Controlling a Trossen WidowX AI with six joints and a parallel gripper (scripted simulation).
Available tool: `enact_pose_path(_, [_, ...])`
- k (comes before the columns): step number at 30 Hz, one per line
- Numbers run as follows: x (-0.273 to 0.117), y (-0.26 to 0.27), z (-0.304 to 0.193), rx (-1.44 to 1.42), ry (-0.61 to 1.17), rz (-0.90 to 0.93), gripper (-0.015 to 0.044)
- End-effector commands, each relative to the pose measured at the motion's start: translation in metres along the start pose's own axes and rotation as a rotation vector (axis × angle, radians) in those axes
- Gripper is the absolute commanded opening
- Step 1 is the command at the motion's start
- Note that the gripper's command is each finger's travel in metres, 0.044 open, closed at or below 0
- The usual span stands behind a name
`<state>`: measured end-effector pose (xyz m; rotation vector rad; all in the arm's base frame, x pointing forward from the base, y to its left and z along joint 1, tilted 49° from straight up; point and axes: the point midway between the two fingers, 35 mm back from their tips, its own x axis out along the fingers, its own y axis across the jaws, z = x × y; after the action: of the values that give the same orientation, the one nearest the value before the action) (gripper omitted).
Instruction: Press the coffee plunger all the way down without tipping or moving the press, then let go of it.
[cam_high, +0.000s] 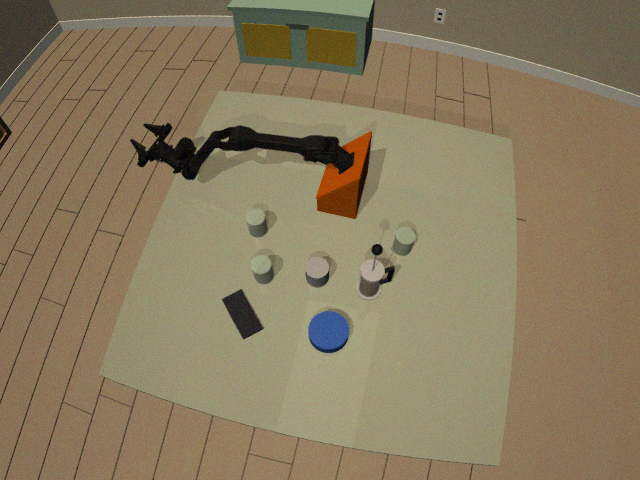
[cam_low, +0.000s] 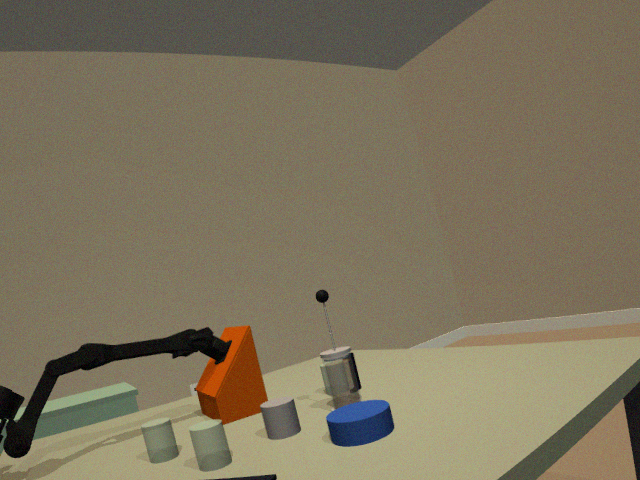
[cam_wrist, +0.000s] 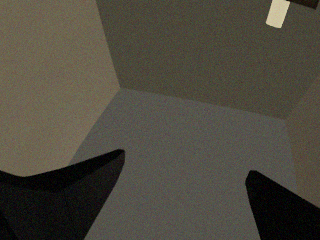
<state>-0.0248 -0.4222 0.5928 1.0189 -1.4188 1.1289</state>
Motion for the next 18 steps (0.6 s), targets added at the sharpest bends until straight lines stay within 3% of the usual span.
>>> enact_pose_path(1, [-0.001,-0.002,0.001,-0.002,-0.006,0.000,0.0426])
enact_pose_path(7, [-0.012,-0.032,0.011,-0.032,-0.101,-0.005,0.0440])
enact_pose_path(18, [-0.073,-0.179,0.015,-0.159,-0.426,-0.190,0.0440])
